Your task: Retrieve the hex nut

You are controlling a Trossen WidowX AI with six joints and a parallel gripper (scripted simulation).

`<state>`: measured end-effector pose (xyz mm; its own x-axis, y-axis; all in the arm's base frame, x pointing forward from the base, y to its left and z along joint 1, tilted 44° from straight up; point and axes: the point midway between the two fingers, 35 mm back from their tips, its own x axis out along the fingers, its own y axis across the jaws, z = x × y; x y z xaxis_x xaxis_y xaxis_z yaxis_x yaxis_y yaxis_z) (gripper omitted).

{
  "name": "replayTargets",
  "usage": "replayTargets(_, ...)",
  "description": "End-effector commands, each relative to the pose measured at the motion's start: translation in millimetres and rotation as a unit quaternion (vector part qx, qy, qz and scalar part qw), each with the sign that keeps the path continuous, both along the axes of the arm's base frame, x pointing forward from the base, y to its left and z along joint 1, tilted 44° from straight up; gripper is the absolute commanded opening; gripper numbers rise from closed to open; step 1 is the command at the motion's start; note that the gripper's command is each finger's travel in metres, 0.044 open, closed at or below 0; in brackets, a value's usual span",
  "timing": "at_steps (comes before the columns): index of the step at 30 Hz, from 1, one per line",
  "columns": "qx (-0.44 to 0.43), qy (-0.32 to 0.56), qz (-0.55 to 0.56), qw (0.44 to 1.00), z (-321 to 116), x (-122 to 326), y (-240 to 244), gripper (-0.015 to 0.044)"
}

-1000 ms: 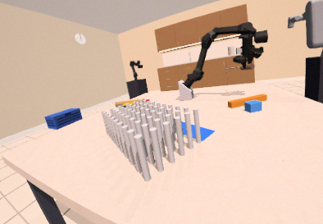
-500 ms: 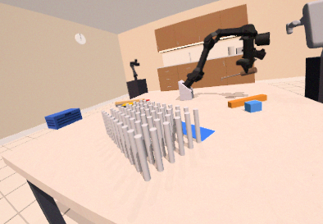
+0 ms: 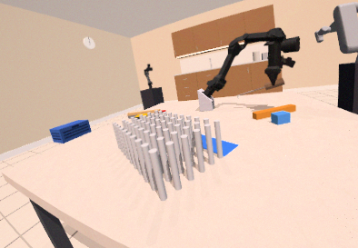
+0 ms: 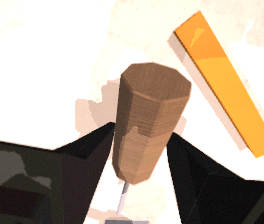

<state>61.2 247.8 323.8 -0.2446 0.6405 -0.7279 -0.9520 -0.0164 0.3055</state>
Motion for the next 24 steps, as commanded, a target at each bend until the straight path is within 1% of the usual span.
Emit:
replayTargets(1,0.003,-0.050,0.023,0.999,-9.4,20.8,-1.0,0.0000)
replayTargets(13,-0.001,-0.168,0.092,0.982,-34.1,73.6,-12.5,0.0000)
replayTargets(24,-0.018,-0.257,0.159,0.953,-58.3,119.4,-34.8,0.0000)
